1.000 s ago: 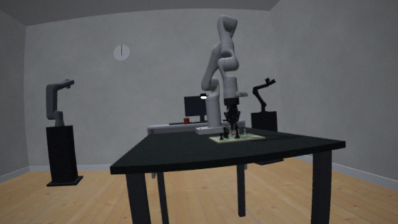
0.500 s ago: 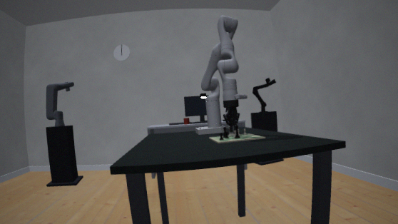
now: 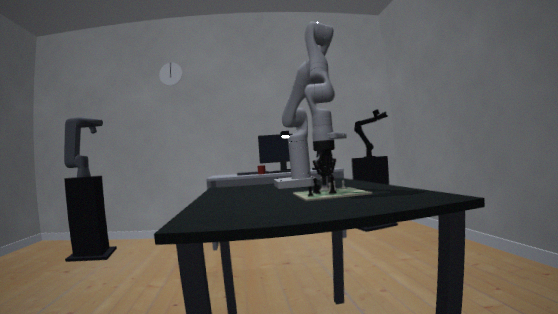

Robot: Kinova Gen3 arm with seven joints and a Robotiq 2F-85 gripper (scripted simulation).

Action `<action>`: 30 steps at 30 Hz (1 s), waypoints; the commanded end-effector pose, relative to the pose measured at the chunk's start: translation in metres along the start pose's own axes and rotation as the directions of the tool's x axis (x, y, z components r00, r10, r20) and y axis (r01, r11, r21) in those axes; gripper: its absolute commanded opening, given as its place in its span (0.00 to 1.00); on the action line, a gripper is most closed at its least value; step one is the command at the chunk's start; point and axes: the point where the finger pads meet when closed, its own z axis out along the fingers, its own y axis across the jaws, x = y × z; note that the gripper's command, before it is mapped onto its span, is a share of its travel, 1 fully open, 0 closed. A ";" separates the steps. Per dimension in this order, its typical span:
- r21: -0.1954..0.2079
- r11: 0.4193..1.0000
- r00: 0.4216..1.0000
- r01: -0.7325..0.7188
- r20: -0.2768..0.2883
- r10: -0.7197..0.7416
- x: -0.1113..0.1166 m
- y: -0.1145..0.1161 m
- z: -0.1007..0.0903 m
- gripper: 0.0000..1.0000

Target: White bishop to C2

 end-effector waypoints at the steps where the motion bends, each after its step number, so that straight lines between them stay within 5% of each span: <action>1: -0.001 1.000 1.000 0.000 -0.001 0.000 0.000 0.000 -0.001 0.00; 30: -0.001 1.000 1.000 0.000 -0.001 0.000 0.000 0.000 0.003 0.00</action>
